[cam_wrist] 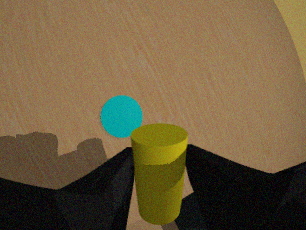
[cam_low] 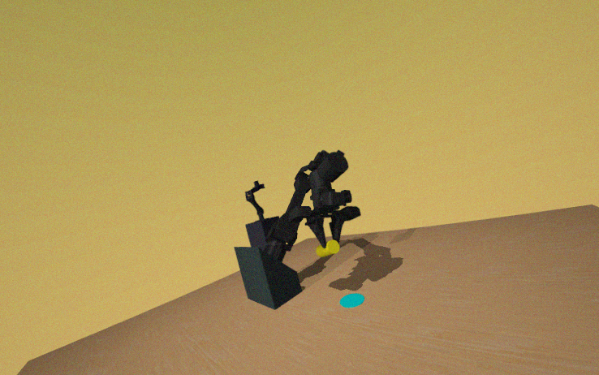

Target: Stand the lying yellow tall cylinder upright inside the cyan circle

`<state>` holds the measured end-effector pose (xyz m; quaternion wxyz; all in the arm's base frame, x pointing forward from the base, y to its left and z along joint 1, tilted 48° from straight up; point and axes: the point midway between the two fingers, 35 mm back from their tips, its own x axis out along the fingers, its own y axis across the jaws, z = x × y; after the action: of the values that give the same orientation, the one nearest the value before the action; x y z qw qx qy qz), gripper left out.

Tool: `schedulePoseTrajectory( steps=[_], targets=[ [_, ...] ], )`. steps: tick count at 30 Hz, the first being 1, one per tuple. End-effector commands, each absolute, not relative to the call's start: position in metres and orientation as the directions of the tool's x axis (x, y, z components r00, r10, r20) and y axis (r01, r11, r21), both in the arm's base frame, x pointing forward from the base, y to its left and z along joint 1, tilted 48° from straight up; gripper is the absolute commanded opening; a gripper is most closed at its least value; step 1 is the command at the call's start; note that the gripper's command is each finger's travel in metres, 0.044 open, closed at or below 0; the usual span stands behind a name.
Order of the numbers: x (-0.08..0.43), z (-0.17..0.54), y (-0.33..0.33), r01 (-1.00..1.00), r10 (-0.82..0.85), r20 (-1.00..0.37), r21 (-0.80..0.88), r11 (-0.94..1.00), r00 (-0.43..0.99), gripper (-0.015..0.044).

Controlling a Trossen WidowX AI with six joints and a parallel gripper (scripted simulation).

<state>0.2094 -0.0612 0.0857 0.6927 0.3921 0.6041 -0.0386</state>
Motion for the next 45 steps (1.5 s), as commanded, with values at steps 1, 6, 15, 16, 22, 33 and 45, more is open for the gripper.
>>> schedulePoseTrajectory(
  steps=[1, 6, 15, 16, 22, 33, 45],
  targets=[
    [0.2082, 0.0857, -0.0610, 0.534, 0.397, -0.875, 0.483, 0.694, 0.277, 0.0105],
    [0.2069, 0.0854, -0.0601, 0.539, 0.371, -0.882, 0.471, 0.698, 0.291, 0.0105],
    [0.2047, 0.0849, -0.0587, 0.550, 0.324, -0.891, 0.451, 0.703, 0.317, 0.0105],
    [0.2045, 0.0848, -0.0586, 0.551, 0.319, -0.892, 0.449, 0.704, 0.320, 0.0105],
    [0.2033, 0.0845, -0.0578, 0.558, 0.287, -0.895, 0.438, 0.705, 0.340, 0.0105],
    [0.2013, 0.0838, -0.0569, 0.571, 0.231, -0.897, 0.422, 0.704, 0.378, 0.0105],
    [0.1996, 0.0832, -0.0563, 0.585, 0.170, -0.890, 0.412, 0.699, 0.423, 0.0105]
  ],
)
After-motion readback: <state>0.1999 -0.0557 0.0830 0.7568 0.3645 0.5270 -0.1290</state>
